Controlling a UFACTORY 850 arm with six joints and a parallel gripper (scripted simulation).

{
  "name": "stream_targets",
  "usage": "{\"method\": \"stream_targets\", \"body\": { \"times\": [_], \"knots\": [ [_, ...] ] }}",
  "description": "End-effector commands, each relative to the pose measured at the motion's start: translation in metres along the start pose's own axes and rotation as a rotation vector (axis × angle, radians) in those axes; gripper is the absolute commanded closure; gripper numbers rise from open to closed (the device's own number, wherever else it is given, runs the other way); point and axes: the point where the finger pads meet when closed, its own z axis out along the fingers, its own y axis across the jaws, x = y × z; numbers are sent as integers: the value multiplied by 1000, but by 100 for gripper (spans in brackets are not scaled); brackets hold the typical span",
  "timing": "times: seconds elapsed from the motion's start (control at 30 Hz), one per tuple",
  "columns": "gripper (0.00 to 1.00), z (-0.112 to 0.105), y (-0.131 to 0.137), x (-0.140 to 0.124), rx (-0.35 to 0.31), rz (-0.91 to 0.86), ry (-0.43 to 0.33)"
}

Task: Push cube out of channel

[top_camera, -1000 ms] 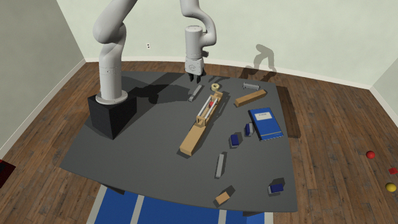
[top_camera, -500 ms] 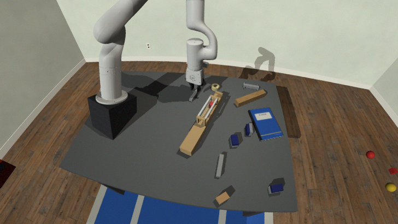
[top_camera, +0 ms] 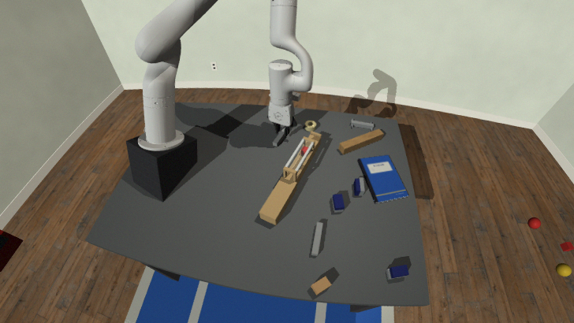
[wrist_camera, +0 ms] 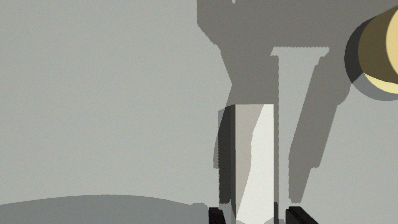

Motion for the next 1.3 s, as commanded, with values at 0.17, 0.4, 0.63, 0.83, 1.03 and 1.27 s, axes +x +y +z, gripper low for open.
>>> {"method": "stream_targets", "body": {
  "times": [0.17, 0.4, 0.63, 0.83, 1.03, 1.27],
  "knots": [
    [61, 12, 1, 0, -2, 0, 1],
    [61, 13, 1, 0, -2, 0, 1],
    [100, 13, 1, 0, -2, 0, 1],
    [100, 13, 1, 0, -2, 0, 1],
    [100, 13, 1, 0, -2, 0, 1],
    [100, 13, 1, 0, -2, 0, 1]
  ]
}}
